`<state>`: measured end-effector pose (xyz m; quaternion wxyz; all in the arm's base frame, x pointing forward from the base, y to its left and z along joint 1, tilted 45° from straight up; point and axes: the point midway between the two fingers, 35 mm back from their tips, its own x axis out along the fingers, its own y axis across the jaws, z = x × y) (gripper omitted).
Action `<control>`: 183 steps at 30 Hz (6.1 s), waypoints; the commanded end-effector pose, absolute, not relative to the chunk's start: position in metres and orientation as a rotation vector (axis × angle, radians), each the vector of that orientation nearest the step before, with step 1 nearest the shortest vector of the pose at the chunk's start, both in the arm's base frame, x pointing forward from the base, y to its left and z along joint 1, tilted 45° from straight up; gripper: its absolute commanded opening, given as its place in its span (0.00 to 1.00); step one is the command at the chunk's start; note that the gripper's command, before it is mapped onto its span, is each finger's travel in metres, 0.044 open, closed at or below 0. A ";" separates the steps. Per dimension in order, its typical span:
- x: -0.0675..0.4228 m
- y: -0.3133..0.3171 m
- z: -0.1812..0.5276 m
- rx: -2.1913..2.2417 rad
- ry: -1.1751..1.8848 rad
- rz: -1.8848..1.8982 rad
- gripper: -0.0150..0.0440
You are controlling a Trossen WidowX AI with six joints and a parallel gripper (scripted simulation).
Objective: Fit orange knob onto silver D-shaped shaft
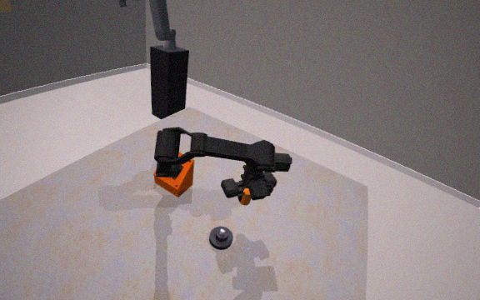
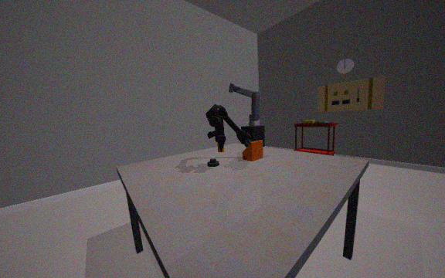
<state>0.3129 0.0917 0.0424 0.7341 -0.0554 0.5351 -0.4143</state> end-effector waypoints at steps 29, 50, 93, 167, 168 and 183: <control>0.313 0.000 0.093 -0.137 1.155 -0.929 0.25; 0.312 -0.030 0.082 -0.141 1.150 -0.937 0.25; 0.314 -0.030 0.082 -0.309 1.246 -0.816 0.25; 0.312 -0.031 0.081 -0.478 1.334 -0.686 0.25; 0.312 -0.030 0.082 -0.478 1.334 -0.686 0.25; 0.315 -0.028 0.082 -0.646 1.413 -0.548 0.25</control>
